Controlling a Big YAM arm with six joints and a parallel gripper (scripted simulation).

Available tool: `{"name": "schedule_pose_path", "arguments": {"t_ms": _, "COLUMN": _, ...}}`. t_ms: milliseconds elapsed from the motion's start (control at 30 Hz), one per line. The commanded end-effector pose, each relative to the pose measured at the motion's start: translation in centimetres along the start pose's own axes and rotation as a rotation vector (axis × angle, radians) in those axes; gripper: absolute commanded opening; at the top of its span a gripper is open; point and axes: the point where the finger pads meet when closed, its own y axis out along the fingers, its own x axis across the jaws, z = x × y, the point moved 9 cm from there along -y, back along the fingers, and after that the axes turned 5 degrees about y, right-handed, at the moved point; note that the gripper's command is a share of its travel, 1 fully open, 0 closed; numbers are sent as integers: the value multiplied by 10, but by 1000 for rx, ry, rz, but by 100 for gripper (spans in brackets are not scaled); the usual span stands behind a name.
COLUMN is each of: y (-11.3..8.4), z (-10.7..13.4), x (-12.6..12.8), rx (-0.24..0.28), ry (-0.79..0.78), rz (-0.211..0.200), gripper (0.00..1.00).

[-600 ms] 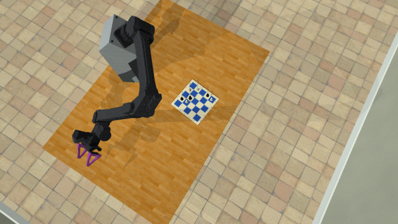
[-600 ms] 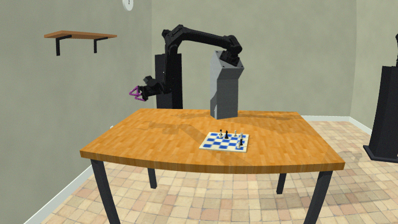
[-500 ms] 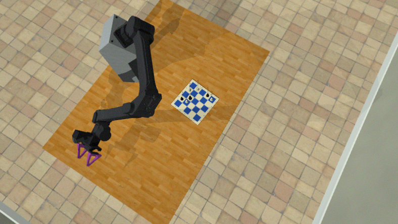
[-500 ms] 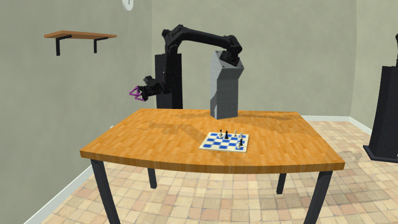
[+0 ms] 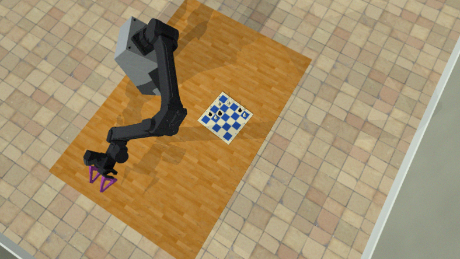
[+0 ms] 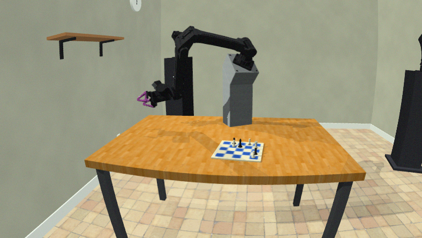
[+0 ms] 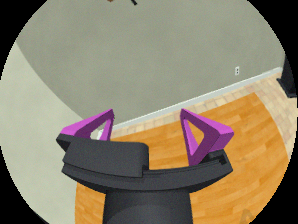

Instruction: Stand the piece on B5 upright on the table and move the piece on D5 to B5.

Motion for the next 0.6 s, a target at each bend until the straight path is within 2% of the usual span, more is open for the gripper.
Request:
{"name": "schedule_pose_path", "arguments": {"t_ms": 0, "y": 3, "z": -4, "x": 10, "rx": -8, "ry": -5, "rz": -16, "gripper": 100}}
{"name": "schedule_pose_path", "arguments": {"t_ms": 200, "y": -5, "z": 22, "x": 36, "rx": 69, "ry": -101, "rz": -5, "gripper": 100}}
{"name": "schedule_pose_path", "arguments": {"t_ms": 267, "y": -12, "z": 36, "x": 53, "rx": 119, "ry": -169, "rz": 0, "gripper": 100}}
{"name": "schedule_pose_path", "arguments": {"t_ms": 367, "y": -30, "z": 66, "x": 87, "rx": 225, "ry": -314, "rz": 3, "gripper": 100}}
{"name": "schedule_pose_path", "arguments": {"t_ms": 400, "y": -30, "z": 66, "x": 87, "rx": 225, "ry": -314, "rz": 3, "gripper": 100}}
{"name": "schedule_pose_path", "arguments": {"t_ms": 433, "y": -40, "z": 77, "x": 100, "rx": 269, "ry": -372, "rz": 1, "gripper": 100}}
{"name": "schedule_pose_path", "arguments": {"t_ms": 500, "y": -40, "z": 77, "x": 100, "rx": 269, "ry": -372, "rz": 1, "gripper": 100}}
{"name": "schedule_pose_path", "arguments": {"t_ms": 567, "y": -64, "z": 102, "x": 126, "rx": 366, "ry": -503, "rz": -9, "gripper": 100}}
